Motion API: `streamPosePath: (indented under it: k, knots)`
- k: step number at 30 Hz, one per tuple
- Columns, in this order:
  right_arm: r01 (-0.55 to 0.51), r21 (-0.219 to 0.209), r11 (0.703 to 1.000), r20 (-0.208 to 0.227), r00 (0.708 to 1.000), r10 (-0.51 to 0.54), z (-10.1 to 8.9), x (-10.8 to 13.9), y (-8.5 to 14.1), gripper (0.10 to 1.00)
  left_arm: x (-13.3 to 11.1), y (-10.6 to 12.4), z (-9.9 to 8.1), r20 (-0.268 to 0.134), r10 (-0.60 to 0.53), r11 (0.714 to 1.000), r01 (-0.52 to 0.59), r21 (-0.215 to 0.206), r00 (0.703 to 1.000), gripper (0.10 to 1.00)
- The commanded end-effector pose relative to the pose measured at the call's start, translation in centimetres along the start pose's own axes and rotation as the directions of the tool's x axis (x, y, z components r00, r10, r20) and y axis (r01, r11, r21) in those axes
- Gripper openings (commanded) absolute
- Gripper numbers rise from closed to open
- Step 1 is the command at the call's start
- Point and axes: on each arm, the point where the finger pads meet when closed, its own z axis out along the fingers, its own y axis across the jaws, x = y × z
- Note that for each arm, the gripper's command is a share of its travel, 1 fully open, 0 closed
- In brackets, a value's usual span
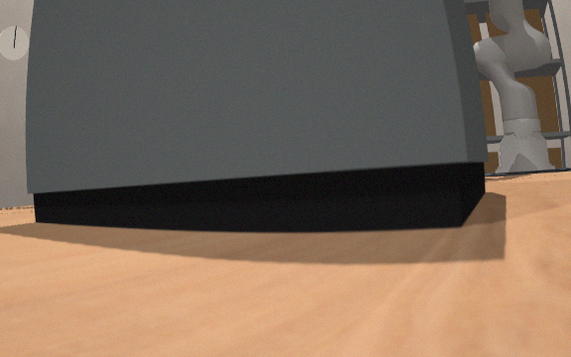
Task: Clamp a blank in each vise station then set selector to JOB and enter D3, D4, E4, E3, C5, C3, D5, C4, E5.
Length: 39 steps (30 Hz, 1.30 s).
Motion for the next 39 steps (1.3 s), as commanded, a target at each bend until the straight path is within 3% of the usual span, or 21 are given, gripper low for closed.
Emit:
streamPosePath:
  k: [1,33,34,39]
  knots:
    - [-0.001,0.002,1.0,-0.008,1.0,0.001,-0.04,0.2,-0.16,0.099,0.01,-0.01,-0.01,0.0,0.0,1.0,0.0,0.0,1.0,1.0]
    - [-0.001,0.002,1.0,-0.008,1.0,0.001,0.63,0.2,-0.16,0.099,0.01,-0.01,-0.01,0.0,0.0,1.0,0.0,0.0,1.0,1.0]
    - [-0.001,0.002,1.0,-0.008,1.0,0.001,0.63,0.2,-0.16,0.46,0.01,-0.01,-0.01,0.0,0.0,1.0,0.0,0.0,1.0,1.0]
    - [-0.001,0.002,1.0,-0.008,1.0,0.001,0.18,0.2,-0.16,0.46,0.01,-0.01,-0.01,0.0,0.0,1.0,0.0,0.0,1.0,1.0]
